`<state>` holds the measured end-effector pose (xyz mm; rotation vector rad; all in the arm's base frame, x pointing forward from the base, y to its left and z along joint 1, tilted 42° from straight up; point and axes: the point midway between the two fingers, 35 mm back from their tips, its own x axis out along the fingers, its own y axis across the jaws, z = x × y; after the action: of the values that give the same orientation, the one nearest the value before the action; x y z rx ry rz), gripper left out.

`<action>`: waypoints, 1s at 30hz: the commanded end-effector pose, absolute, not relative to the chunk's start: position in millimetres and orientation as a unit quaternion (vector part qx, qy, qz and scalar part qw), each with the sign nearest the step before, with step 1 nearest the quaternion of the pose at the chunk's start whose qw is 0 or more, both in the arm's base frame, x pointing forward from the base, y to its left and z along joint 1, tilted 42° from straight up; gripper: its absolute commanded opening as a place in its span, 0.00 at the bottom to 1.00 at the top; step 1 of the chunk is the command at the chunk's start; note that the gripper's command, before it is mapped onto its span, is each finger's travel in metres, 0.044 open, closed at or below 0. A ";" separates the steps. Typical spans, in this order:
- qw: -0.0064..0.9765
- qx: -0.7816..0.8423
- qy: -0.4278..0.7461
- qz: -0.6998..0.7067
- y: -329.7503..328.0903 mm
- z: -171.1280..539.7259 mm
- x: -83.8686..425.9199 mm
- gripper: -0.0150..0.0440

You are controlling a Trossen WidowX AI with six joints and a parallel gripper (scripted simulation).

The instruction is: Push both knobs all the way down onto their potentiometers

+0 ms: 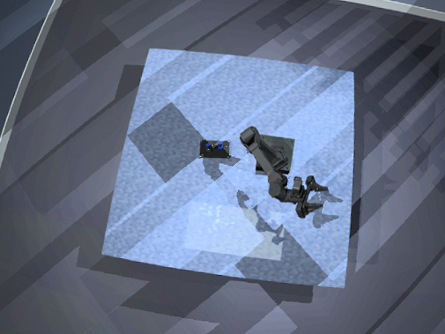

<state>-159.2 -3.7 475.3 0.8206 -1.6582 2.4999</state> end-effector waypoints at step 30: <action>0.308 0.018 -0.369 0.877 213.8 434.2 -142.0 0.25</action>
<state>-156.4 185.5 442.1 0.1411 -1.0506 2.3729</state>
